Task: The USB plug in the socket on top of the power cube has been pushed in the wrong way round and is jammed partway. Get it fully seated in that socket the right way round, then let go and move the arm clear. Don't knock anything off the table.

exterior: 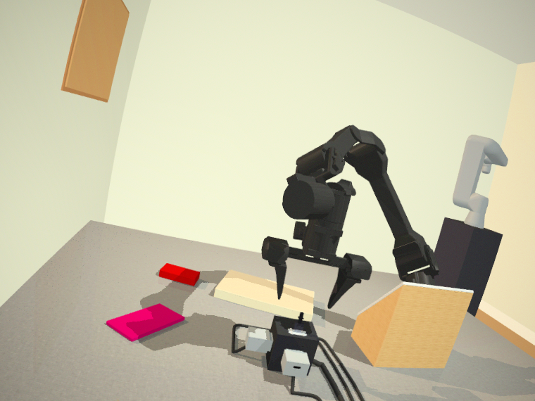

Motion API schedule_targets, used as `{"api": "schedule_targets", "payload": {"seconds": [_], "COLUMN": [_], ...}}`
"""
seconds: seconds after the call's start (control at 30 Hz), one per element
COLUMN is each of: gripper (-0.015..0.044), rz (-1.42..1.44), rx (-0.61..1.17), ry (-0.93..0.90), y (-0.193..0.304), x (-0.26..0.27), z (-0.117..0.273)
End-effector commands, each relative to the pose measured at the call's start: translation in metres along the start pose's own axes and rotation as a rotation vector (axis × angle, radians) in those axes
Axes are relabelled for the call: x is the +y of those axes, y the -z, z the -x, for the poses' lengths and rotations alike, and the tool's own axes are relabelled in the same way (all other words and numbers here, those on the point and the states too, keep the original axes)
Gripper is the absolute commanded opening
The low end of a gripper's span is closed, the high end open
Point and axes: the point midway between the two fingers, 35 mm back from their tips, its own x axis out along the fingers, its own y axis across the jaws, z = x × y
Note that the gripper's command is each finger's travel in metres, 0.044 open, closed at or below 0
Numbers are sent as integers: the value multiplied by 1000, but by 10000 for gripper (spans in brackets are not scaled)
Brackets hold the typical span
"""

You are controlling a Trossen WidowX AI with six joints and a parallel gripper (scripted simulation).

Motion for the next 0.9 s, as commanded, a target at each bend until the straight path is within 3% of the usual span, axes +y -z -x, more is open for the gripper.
{"api": "schedule_targets", "payload": {"seconds": [0.0,0.8,0.87], "gripper": [440,440,387], "rz": [4,4,-1], "rx": [0,-1,3], "ry": [3,2,6], "y": [0,0,0], "x": [-1,-1,-1], "z": [-5,-25,-23]}}
